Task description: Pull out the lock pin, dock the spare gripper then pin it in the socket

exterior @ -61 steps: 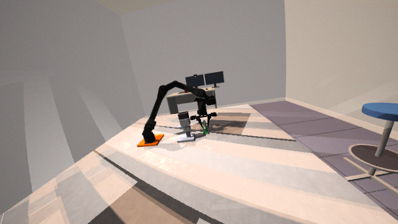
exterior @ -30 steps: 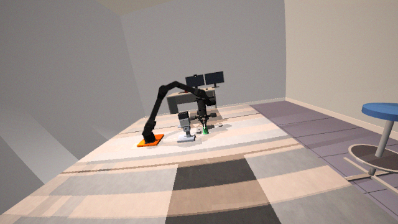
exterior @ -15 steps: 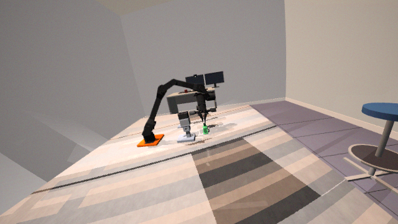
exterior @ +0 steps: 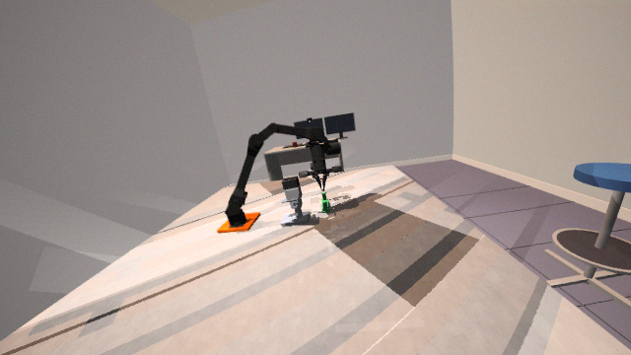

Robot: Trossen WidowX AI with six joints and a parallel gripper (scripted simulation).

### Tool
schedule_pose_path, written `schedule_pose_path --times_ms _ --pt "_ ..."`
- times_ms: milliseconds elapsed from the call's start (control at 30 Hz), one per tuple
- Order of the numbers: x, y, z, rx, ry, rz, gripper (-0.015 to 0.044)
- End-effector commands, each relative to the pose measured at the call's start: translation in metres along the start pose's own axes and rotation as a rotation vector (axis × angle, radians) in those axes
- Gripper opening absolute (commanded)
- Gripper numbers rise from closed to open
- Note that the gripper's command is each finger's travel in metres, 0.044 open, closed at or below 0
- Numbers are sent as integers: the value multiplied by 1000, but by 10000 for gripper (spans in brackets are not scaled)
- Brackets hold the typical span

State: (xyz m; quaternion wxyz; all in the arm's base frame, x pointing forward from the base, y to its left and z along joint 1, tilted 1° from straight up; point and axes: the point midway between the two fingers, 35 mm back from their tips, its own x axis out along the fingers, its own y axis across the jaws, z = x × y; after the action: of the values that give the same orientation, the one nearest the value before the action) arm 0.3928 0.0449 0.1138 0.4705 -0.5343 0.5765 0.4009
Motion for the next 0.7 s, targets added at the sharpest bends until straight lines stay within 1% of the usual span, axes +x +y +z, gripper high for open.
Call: schedule_pose_path --times_ms 0,133,167,200,667 --pt "1 0 0 3 0 1 0" --pt "0 0 0 41 -3 11 0" --pt "0 0 0 12 1 2 7" --pt "0 2 1 13 0 2 0" --pt "-14 44 9 28 -4 10 0"
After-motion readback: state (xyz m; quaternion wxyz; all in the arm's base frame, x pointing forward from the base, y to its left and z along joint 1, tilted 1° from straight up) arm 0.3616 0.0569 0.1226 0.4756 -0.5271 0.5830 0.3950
